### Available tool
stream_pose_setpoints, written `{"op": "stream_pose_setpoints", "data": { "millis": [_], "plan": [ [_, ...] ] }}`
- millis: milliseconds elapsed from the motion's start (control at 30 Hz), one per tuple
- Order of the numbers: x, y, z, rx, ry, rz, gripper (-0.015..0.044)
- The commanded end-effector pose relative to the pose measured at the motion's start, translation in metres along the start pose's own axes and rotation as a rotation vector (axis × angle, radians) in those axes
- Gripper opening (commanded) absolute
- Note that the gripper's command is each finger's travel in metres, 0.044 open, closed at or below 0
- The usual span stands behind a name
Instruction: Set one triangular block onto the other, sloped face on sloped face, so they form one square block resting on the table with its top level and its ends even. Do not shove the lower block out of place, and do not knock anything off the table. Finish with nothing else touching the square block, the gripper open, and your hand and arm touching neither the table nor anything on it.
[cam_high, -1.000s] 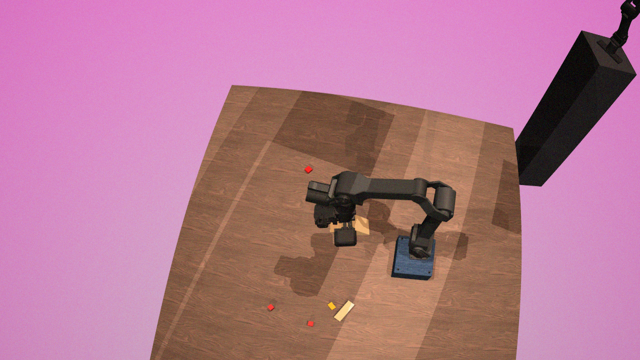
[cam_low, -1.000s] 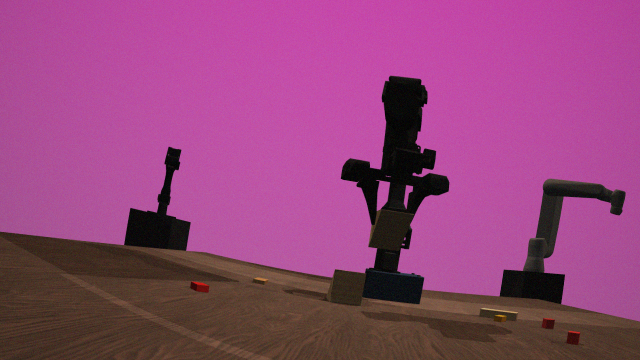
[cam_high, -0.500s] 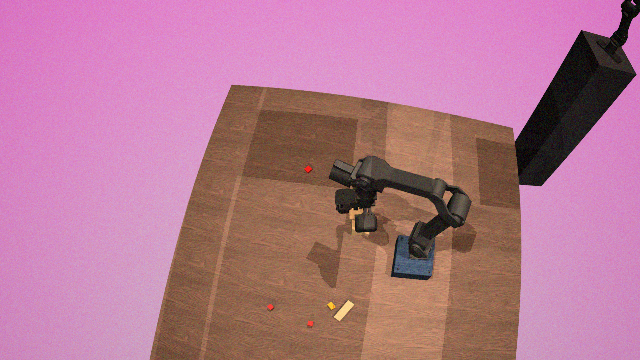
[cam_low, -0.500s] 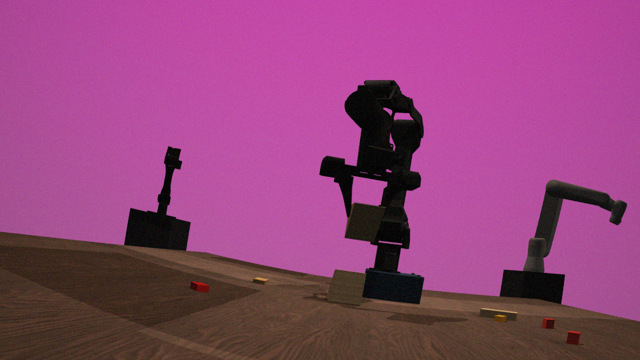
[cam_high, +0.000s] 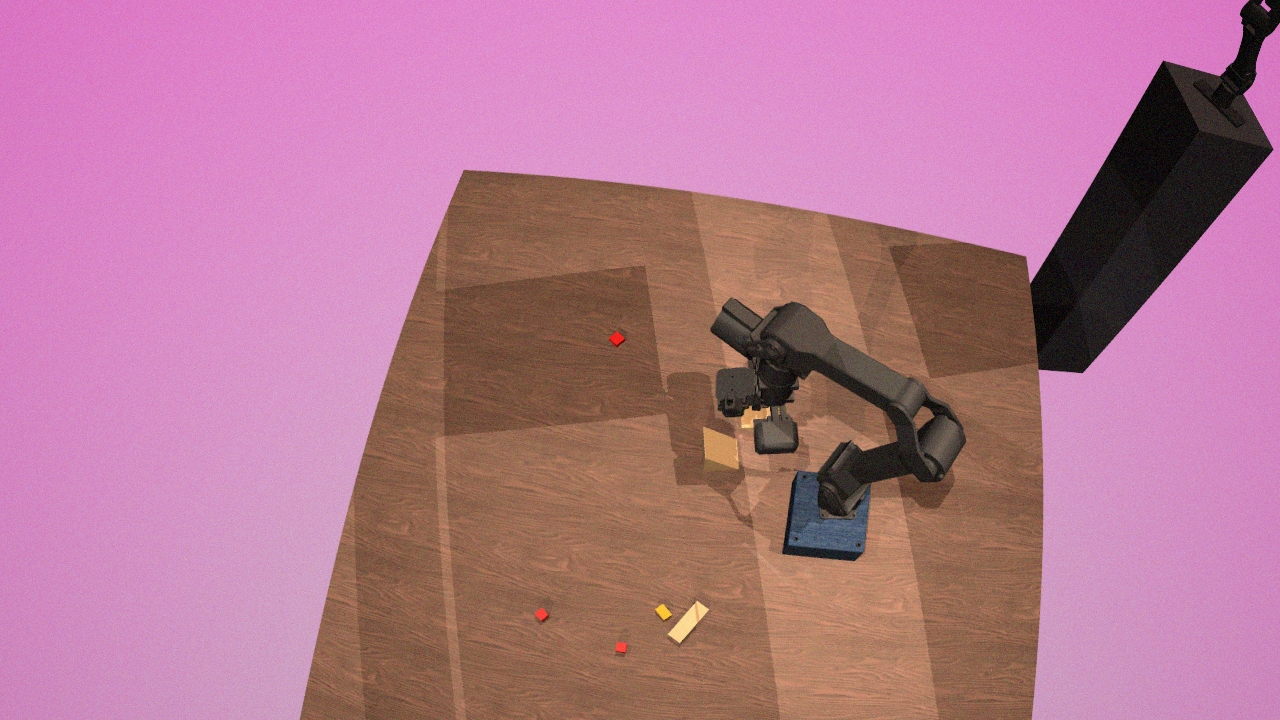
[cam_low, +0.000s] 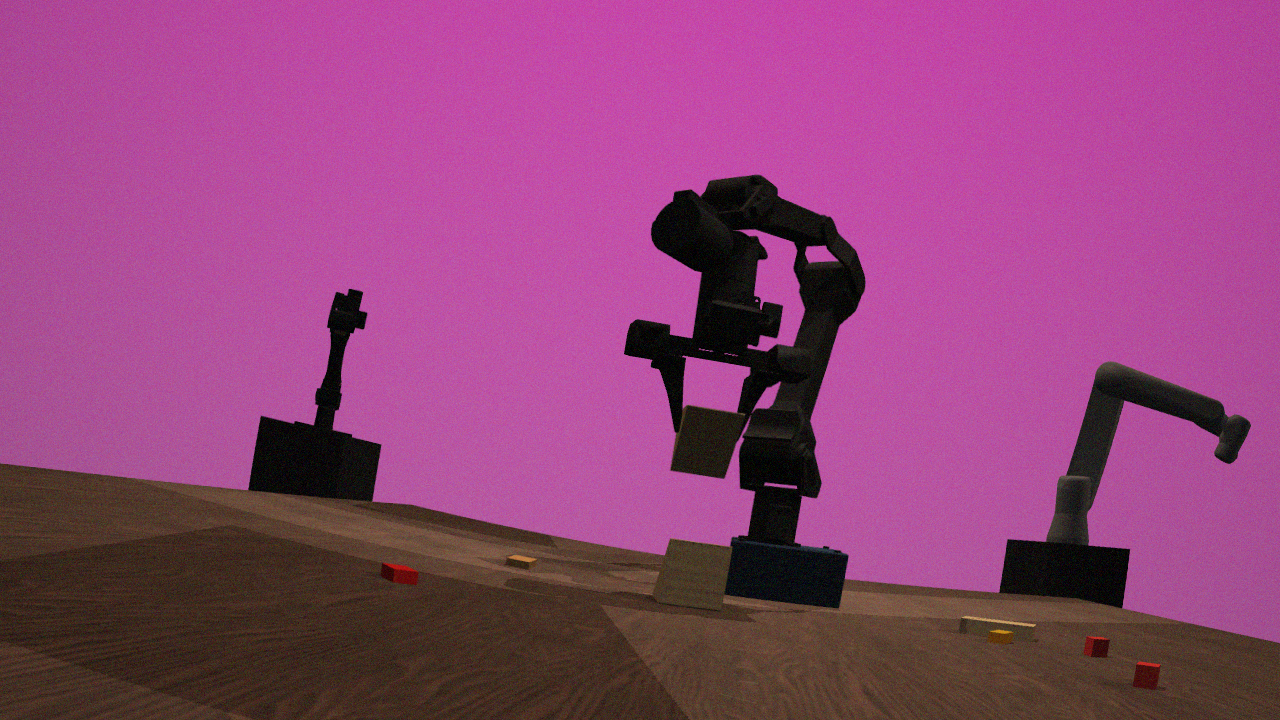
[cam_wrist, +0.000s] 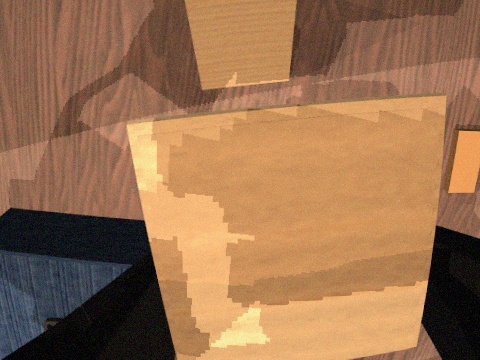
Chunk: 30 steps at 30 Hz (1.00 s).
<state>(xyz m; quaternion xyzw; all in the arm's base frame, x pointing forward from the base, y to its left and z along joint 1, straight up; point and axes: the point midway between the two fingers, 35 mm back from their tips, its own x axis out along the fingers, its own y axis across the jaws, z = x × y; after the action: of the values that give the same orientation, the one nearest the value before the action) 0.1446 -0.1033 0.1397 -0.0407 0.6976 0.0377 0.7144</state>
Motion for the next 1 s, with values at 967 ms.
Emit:
{"op": "stream_pose_setpoints", "data": {
  "millis": [967],
  "plan": [
    [0.103,-0.001,0.036,-0.008,0.002,0.0,0.0]
  ]
}}
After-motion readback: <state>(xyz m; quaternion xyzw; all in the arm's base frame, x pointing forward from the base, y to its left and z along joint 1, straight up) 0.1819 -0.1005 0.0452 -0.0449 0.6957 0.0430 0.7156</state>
